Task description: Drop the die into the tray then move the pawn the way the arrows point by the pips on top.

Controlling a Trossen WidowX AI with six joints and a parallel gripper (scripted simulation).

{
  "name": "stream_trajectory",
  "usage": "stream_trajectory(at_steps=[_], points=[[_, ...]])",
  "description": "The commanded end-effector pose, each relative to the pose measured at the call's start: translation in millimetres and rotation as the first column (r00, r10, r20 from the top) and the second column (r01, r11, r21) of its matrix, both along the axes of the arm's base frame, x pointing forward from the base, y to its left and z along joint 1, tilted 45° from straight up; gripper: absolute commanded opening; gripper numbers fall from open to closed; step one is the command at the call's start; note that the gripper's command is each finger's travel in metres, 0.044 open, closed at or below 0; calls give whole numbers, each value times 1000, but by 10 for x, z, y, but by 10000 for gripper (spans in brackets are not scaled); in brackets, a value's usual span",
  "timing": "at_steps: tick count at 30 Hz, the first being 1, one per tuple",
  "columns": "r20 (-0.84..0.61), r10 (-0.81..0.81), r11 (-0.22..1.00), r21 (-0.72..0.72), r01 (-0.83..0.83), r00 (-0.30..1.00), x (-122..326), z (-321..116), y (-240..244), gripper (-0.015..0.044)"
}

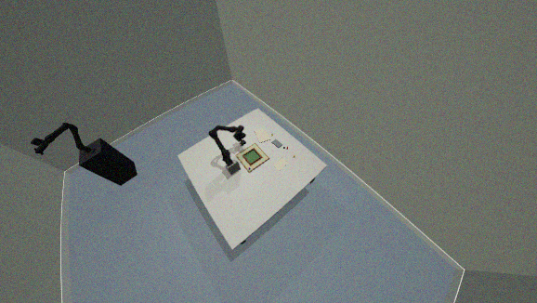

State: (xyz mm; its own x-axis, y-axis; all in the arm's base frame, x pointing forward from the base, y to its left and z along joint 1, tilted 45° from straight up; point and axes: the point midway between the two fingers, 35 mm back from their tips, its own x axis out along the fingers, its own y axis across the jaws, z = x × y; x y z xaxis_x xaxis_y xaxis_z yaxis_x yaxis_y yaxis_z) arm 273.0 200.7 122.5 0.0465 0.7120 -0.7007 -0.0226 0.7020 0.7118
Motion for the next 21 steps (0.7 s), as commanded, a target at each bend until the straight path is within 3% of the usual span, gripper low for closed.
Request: stream_trajectory(at_steps=[1,20,21], points=[[-5,-1,1000,-4,1,1000,-7,-54,36,275],[-5,-1,1000,-2,1,1000,0,-249,236,275],[-5,-1,1000,-2,1,1000,0,-249,236,249]])
